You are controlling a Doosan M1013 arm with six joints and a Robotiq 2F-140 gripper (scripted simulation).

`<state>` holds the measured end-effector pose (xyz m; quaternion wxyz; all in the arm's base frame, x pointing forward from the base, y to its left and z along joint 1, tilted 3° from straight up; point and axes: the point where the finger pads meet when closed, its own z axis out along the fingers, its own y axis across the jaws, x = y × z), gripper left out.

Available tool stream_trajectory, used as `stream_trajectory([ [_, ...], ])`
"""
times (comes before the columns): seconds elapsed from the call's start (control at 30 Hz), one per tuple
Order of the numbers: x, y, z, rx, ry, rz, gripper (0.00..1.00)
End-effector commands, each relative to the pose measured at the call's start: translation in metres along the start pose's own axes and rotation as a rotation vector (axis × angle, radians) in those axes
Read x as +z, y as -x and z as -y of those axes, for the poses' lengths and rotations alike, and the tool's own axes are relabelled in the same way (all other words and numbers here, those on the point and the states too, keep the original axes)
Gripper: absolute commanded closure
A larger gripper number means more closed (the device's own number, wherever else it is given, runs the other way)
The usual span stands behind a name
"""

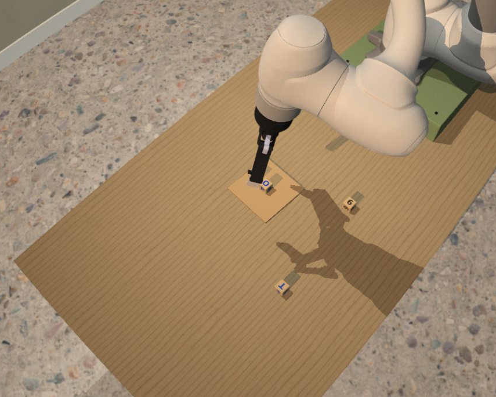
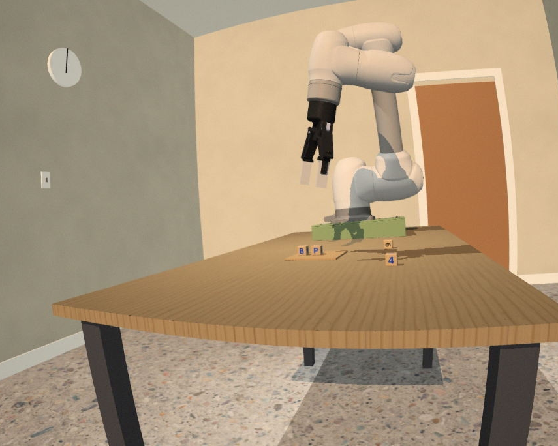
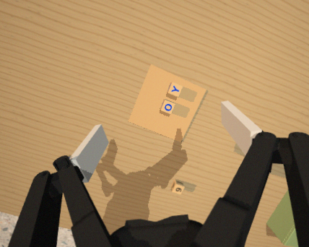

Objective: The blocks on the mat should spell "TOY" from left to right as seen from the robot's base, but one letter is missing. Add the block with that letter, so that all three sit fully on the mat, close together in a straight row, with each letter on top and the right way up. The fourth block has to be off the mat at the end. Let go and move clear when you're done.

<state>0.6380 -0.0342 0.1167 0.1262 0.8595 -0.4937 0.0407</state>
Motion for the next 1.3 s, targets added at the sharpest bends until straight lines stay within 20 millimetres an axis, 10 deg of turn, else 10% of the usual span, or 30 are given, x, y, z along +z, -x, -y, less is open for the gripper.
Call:
stream_trajectory([
  [0.0, 0.018, 0.007, -0.002, 0.07, 0.018, -0.023, 0.0],
  [0.5, 0.099, 0.033, -0.01, 0.486, 0.027, -0.112, 0.0],
  [1.27, 0.111, 0.038, -0.012, 0.551, 0.023, -0.124, 0.0],
])
